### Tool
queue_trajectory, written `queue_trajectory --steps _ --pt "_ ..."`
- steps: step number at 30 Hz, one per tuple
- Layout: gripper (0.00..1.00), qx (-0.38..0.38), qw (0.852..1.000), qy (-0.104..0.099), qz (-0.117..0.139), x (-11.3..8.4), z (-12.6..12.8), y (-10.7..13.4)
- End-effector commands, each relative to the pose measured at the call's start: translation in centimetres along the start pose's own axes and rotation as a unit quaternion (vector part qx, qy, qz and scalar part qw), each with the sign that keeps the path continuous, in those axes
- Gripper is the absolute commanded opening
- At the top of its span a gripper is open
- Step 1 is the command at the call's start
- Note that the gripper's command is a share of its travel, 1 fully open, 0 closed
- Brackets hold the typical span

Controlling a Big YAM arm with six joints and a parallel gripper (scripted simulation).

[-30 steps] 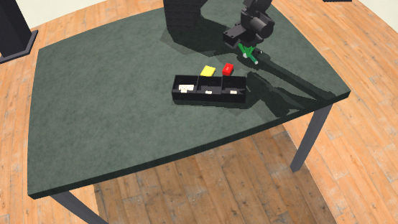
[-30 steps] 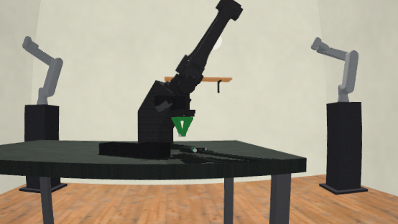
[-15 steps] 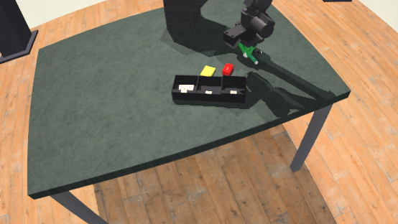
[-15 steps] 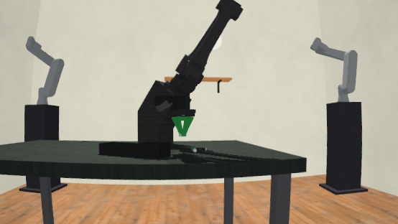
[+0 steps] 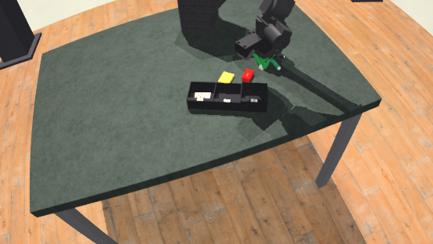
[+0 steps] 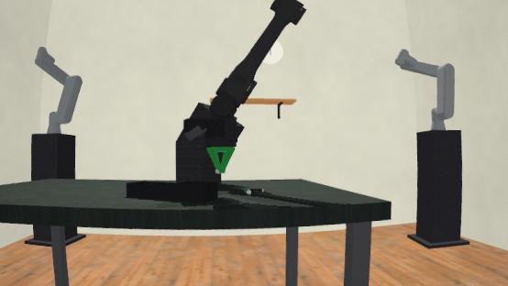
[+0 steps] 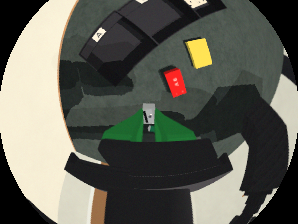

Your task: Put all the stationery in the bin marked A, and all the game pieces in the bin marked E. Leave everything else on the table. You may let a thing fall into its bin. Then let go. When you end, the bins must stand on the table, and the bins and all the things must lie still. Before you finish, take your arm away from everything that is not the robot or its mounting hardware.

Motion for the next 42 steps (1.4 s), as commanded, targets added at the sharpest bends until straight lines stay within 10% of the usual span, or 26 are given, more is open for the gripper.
queue_trajectory --steps 1,15,26,42 --pt "0.09 0.029 1.0 -0.005 -0.005 -0.5 1.4 -2.4" --pt "0.09 0.249 0.969 -0.007 -0.003 -0.7 4.6 -9.2" --pt "0.09 0.392 0.92 -0.007 -0.002 -0.2 4.9 -7.7" --pt "0.09 0.388 0.921 -0.011 -0.002 -0.4 4.8 -7.5"
Point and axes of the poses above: the point where the finger pads meet when closed, its own x axis out along the fingers, its own z axis across the jaws, y = z × x, the point moved 10 cm from there along -x, back along the fingers, and after that the axes turned 2 degrees about x, right-handed, at the moved point
